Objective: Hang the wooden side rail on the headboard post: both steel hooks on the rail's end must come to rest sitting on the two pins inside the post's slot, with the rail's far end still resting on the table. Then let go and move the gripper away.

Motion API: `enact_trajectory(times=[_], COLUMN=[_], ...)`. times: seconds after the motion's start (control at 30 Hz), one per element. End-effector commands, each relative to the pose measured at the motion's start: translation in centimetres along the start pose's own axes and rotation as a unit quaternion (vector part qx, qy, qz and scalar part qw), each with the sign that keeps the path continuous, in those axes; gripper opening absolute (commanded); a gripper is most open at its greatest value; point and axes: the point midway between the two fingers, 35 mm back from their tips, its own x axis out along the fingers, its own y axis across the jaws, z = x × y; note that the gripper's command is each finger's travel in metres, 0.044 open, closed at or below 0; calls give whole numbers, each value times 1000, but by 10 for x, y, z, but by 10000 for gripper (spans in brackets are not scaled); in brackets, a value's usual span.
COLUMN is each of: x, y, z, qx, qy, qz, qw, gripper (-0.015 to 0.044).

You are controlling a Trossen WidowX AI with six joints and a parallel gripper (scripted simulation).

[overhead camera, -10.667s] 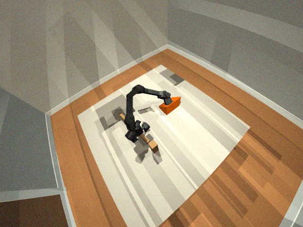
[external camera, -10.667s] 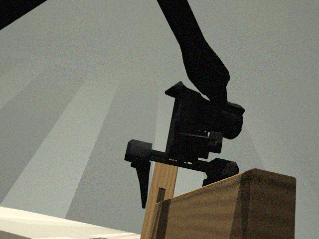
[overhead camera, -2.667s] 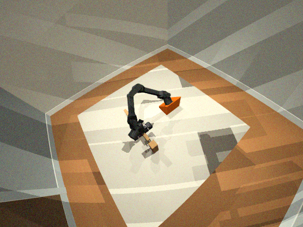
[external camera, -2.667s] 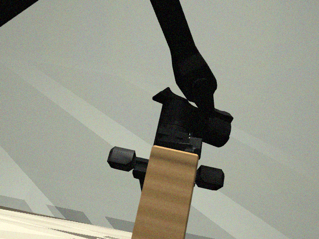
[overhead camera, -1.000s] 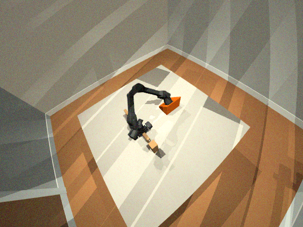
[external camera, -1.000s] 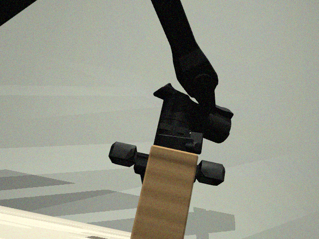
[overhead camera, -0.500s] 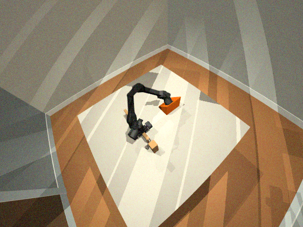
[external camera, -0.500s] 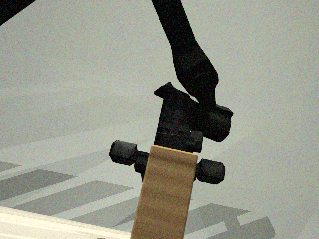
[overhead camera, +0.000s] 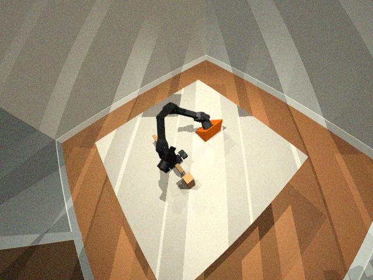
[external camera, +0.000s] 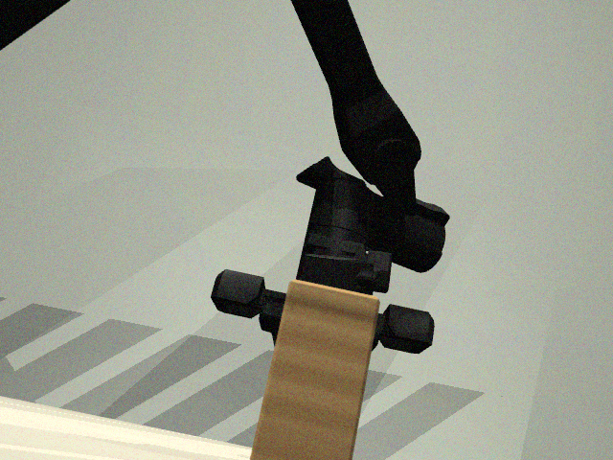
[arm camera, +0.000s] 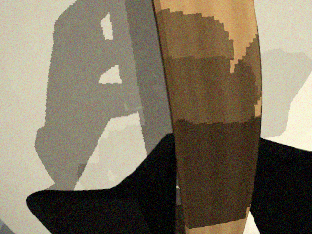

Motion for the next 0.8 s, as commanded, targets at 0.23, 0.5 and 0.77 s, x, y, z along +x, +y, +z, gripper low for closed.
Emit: enact_trajectory(times=[0.23, 0.5, 0.77], x=[-5, -5, -6], y=[4, 5, 6], z=[-5, -5, -6], qx=[-1, -1, -1], qy=[2, 2, 2], qz=[8, 8, 8], qw=[1000, 1000, 1000], gripper=[0, 0, 0])
